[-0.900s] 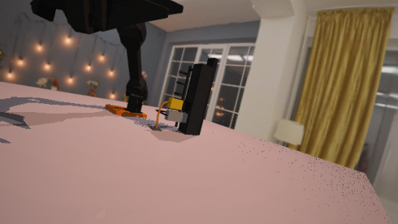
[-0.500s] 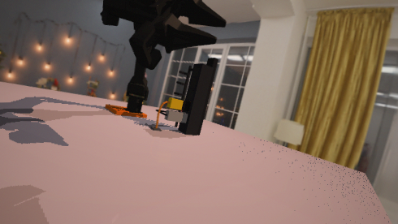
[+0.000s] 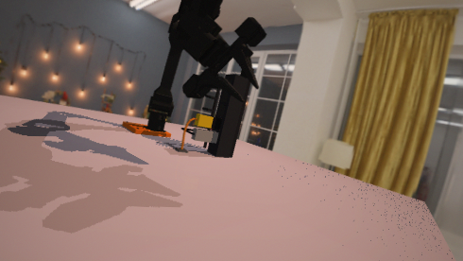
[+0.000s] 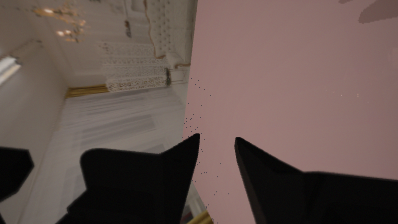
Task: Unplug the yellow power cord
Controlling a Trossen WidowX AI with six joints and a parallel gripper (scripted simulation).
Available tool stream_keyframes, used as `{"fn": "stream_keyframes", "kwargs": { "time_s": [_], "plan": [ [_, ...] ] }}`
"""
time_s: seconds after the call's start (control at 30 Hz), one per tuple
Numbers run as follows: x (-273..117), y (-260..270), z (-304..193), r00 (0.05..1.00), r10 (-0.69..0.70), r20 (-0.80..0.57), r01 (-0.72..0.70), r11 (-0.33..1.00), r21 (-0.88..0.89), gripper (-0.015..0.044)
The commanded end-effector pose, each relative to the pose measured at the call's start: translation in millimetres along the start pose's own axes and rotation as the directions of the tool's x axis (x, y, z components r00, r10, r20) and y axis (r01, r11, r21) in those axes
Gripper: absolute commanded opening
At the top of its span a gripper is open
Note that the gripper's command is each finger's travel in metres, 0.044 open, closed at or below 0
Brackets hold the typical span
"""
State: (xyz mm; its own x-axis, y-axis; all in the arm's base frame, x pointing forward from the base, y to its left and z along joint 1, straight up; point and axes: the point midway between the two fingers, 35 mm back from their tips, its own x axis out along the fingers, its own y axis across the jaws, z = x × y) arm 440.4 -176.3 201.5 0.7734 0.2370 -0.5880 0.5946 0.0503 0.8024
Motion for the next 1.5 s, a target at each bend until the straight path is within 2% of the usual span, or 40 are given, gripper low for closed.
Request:
{"fn": "stream_keyframes", "kwargs": {
  "time_s": [0.0, 0.17, 0.33, 0.4, 1.47],
  "plan": [
    [-7.5, -35.2, -39.3, 0.980, -0.196, 0.020, 0.190, 0.967, 0.172, 0.0160],
    [-35.6, -93.1, -92.4, 0.875, -0.482, 0.043, 0.435, 0.822, 0.369, 0.0160],
    [-84.1, -151.4, -136.6, 0.680, -0.728, 0.088, 0.599, 0.621, 0.506, 0.0160],
    [-99.5, -165.6, -145.9, 0.618, -0.779, 0.106, 0.626, 0.569, 0.533, 0.0160],
    [-84.5, -158.0, -175.8, 0.611, -0.785, 0.106, 0.629, 0.562, 0.536, 0.0160]
  ]
}}
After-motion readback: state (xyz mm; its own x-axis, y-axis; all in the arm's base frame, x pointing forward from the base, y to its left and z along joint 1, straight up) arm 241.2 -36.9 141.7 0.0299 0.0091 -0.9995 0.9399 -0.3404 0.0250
